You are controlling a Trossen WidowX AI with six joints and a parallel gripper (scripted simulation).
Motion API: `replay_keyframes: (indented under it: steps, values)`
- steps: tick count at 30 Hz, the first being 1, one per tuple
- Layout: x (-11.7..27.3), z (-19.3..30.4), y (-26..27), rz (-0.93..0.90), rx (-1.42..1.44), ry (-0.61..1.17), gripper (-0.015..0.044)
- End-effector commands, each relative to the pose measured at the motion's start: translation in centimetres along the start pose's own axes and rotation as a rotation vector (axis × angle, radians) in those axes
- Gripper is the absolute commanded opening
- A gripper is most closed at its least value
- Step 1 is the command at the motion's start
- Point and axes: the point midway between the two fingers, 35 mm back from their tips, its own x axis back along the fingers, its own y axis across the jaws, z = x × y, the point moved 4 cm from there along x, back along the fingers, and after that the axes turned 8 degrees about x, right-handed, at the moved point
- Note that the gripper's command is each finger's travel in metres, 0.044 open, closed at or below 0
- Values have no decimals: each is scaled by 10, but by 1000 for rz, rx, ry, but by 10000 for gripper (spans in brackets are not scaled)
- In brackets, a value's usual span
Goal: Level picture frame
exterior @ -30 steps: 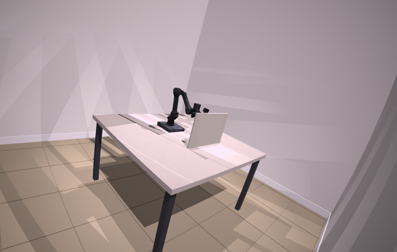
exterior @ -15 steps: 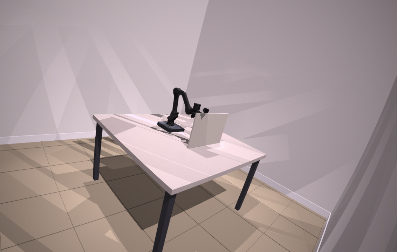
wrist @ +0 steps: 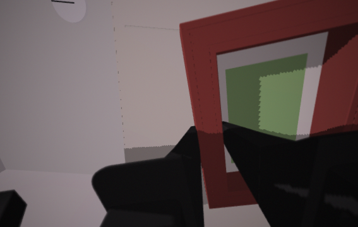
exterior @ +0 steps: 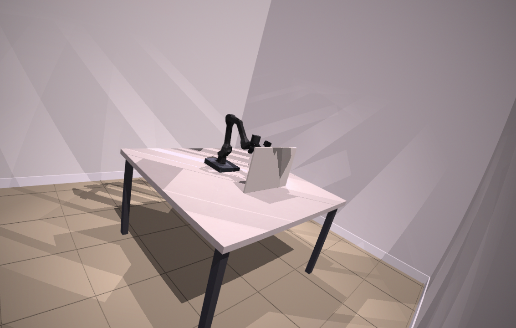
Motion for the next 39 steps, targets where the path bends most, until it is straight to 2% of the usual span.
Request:
replay_keyframes:
  steps: [1,33,39]
  values:
    - [0,0,-1,-6,-5,1,0]
    - [0,0,-5,0,-5,-1,0]
    - [0,0,-6,0,-84,-1,0]
